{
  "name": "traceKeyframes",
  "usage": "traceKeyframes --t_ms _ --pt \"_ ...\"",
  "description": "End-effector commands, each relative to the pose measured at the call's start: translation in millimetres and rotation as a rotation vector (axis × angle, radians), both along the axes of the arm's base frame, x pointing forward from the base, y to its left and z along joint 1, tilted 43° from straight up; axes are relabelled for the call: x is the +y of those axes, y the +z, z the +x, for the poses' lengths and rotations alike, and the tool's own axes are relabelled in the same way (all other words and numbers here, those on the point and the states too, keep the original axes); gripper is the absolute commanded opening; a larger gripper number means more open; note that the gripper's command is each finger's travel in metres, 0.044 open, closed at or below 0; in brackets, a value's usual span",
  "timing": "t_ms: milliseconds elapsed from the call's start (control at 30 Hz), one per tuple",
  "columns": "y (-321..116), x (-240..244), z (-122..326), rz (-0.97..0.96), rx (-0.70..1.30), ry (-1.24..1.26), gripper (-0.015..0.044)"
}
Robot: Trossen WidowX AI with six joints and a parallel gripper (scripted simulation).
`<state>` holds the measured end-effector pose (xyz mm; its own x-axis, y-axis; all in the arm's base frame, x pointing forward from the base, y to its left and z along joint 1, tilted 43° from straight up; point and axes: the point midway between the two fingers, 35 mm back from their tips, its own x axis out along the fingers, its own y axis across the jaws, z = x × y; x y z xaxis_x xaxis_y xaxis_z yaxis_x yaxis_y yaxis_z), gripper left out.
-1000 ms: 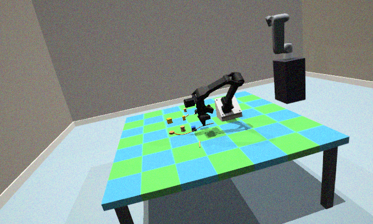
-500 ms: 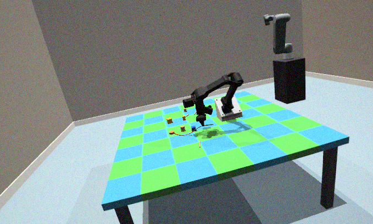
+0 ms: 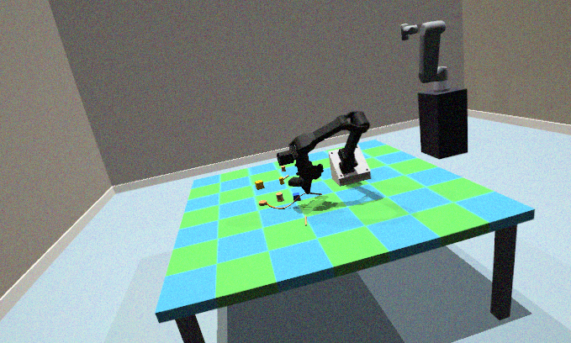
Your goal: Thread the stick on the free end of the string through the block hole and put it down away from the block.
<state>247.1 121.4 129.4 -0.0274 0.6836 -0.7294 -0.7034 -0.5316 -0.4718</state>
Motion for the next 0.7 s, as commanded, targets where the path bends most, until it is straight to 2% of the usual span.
traceKeyframes --t_ms 0,667 --pt "1 0 5 -0.007 0.084 -0.096 0.0000" --pt "5 1 23 -0.023 0.556 -0.604 0.0000"
